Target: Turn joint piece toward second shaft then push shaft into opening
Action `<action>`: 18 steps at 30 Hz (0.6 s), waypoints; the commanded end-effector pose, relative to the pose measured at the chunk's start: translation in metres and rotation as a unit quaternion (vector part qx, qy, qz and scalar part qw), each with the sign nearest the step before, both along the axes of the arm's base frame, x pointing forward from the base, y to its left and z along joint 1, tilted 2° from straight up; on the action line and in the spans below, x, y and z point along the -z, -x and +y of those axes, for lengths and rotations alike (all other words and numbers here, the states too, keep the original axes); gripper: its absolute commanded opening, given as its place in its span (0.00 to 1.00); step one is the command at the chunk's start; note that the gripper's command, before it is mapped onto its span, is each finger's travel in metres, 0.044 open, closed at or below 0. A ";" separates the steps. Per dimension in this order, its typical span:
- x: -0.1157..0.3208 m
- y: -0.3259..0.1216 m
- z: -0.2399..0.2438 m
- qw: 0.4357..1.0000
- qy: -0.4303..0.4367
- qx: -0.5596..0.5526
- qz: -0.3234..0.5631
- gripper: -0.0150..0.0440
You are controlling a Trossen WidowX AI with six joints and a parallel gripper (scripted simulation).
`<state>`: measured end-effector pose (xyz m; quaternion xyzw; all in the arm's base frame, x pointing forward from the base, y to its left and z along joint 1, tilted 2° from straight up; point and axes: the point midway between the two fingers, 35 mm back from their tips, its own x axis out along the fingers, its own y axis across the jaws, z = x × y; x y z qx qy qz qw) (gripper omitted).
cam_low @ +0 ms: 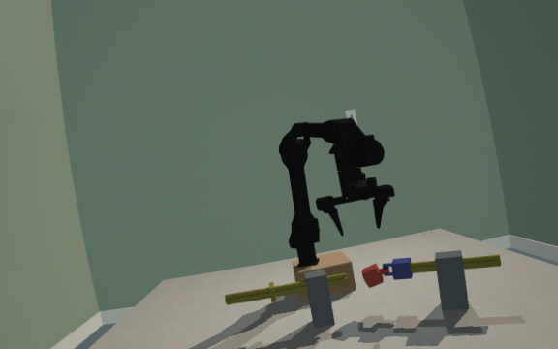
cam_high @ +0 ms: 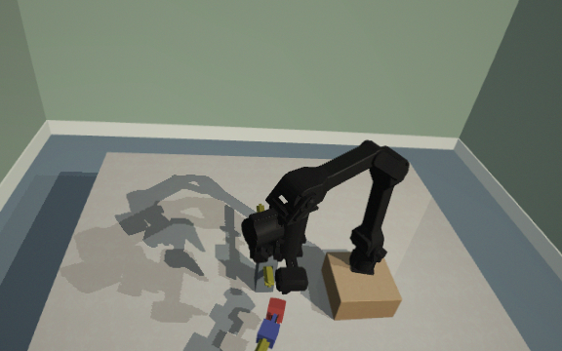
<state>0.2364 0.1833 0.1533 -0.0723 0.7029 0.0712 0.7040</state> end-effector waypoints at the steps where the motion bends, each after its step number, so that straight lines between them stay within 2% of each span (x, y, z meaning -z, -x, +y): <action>1: 0.022 0.004 -0.022 1.000 0.004 -0.001 0.001 1.00; 6: 0.026 0.005 -0.026 1.000 0.004 0.010 0.001 1.00; 18: 0.031 0.005 -0.027 0.981 -0.012 0.192 0.003 1.00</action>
